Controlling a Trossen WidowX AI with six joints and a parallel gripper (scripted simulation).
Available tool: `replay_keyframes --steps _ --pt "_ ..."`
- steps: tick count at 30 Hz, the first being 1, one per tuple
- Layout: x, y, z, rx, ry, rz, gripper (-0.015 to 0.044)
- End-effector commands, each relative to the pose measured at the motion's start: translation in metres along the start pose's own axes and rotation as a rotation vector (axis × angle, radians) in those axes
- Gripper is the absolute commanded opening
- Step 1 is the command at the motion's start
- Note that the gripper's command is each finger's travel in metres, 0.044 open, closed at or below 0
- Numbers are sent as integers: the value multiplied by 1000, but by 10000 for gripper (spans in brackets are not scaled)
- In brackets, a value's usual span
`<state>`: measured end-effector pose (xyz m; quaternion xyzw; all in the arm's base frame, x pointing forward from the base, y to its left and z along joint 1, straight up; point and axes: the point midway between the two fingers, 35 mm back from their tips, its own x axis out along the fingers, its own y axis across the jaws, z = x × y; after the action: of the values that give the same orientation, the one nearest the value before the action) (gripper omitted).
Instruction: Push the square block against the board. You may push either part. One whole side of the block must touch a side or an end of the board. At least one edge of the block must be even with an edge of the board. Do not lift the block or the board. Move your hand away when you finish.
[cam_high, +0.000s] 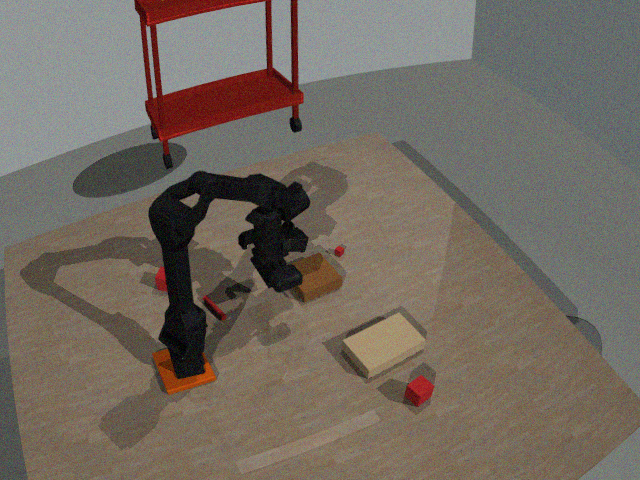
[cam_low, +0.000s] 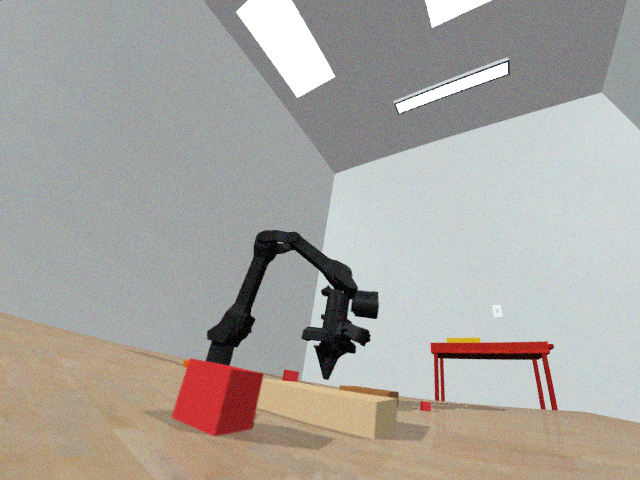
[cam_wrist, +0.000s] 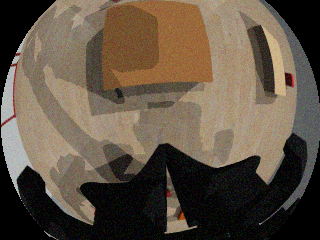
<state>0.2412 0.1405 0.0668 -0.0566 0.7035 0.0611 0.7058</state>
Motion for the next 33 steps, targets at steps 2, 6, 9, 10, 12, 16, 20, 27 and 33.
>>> replay_keyframes --steps 2,6,9,10,12,16,20,27,33 --pt "-24 0 2 3 -30 6 0" --pt "-24 3 11 -1 -37 13 0" --pt "-32 6 40 0 -38 12 0" --pt "-34 7 50 0 -39 12 0" --pt "-38 7 70 1 -40 11 0" --pt "-41 7 108 2 -42 9 0" --pt "-40 3 144 3 -44 7 0" --pt "-34 -4 180 4 -46 5 0" --pt "18 -4 183 4 -46 5 0"
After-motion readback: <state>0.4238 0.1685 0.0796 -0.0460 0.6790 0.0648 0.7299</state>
